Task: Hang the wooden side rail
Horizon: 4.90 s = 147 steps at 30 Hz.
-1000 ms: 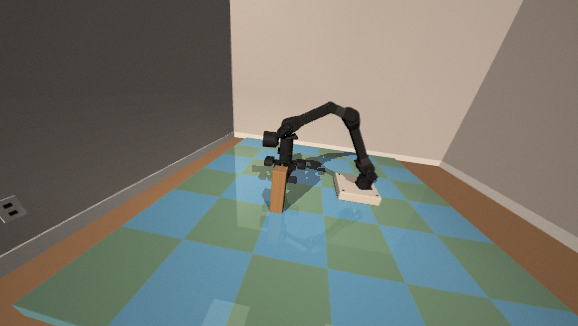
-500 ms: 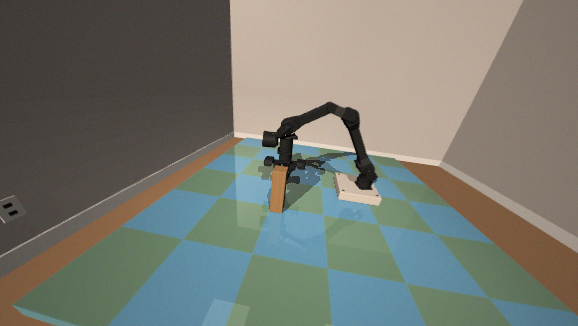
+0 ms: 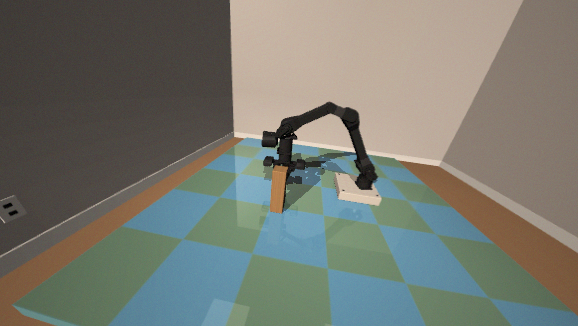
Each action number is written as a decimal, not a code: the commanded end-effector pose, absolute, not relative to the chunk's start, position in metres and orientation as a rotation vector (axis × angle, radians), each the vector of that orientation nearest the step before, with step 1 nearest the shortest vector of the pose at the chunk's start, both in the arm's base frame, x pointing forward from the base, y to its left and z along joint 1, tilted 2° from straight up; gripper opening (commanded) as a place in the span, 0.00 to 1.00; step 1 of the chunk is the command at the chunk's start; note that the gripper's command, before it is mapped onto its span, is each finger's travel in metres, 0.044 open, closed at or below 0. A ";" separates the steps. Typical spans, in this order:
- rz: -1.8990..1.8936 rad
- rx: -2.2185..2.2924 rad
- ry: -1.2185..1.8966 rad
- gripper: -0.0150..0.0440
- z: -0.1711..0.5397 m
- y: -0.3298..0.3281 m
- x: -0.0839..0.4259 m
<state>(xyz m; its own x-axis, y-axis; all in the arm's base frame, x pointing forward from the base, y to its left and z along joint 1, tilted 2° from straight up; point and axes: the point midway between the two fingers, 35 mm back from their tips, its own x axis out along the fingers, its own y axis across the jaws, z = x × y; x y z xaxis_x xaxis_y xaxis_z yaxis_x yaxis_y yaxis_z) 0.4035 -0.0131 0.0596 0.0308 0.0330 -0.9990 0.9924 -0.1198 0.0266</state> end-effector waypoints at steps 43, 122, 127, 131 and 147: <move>-1.242 1.345 1.141 0.25 0.063 -0.007 0.407; -1.241 1.345 1.142 0.25 0.065 0.000 0.410; -1.241 1.345 1.142 0.25 0.066 0.001 0.410; -1.241 1.345 1.142 0.25 0.066 0.001 0.409; -1.241 1.345 1.142 0.25 0.066 0.003 0.411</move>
<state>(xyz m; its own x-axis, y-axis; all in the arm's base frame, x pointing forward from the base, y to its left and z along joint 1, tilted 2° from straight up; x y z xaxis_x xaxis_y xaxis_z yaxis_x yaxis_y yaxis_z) 0.4074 0.0020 0.0608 0.0342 0.0336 -0.9988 0.9931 -0.1136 0.0302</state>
